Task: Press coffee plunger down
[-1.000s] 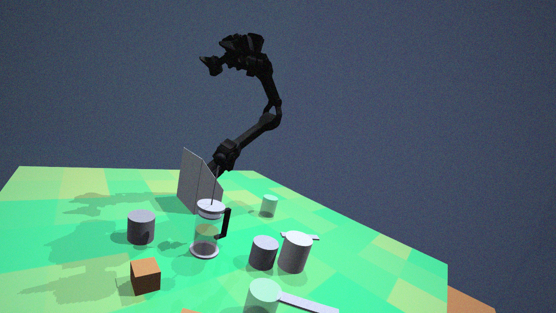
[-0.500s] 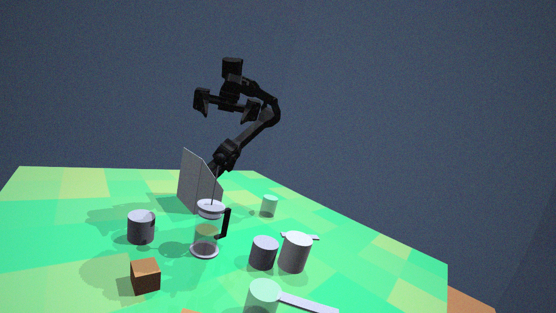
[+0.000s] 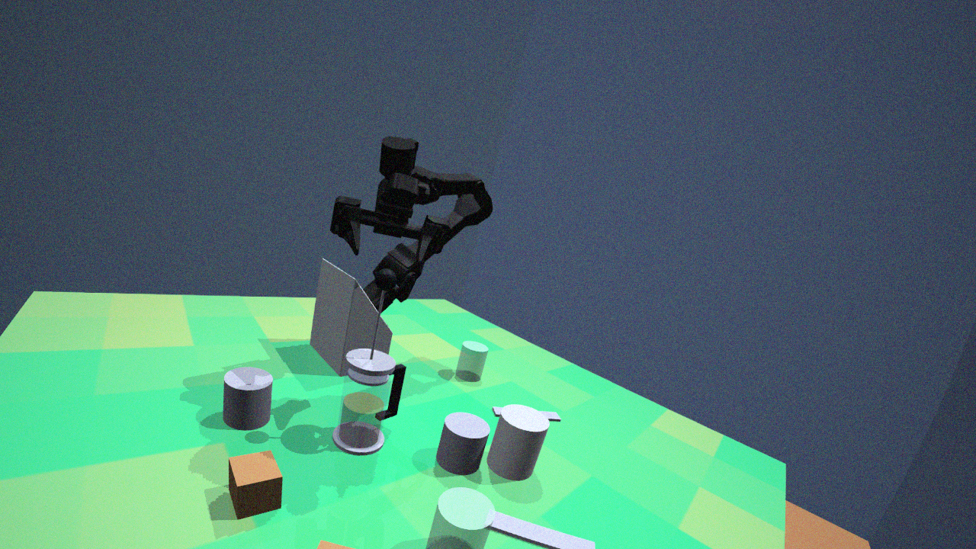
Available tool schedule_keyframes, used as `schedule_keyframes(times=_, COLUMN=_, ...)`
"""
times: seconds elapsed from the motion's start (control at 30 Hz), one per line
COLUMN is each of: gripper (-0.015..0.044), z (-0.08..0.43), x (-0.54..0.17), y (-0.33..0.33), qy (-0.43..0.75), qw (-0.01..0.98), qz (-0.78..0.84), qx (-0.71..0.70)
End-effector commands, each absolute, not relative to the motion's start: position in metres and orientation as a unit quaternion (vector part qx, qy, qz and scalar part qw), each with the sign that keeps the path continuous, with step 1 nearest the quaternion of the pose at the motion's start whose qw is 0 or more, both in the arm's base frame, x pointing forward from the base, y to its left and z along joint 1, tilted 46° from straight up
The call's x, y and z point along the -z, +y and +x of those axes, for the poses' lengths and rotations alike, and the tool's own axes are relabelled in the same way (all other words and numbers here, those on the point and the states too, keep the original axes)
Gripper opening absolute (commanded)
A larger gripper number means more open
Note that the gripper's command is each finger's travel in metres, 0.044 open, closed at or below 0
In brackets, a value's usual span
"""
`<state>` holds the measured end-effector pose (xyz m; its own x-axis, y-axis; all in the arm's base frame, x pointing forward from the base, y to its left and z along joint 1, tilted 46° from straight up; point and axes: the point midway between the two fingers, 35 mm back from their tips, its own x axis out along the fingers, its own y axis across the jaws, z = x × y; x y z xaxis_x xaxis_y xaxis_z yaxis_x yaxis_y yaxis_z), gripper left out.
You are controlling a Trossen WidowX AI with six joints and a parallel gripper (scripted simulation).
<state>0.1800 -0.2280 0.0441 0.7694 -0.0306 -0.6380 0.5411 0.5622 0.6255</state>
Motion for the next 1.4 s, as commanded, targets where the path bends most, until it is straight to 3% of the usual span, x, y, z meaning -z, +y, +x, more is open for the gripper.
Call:
schedule_keyframes(times=0.0, gripper=0.0440, z=0.182, x=-0.040, y=-0.226, qy=0.295, qw=0.833, qz=0.436, qx=0.173)
schedule_keyframes(times=0.83, gripper=0.0440, z=0.210, x=-0.016, y=-0.226, qy=0.293, qw=0.833, qz=0.435, qx=0.173)
schedule_keyframes(times=1.23, gripper=0.0127, z=0.210, x=-0.016, y=-0.226, qy=0.293, qw=0.833, qz=0.435, qx=0.173)
schedule_keyframes(times=1.37, gripper=0.0127, z=0.210, x=-0.016, y=-0.226, qy=0.293, qw=0.833, qz=0.435, qx=0.173)
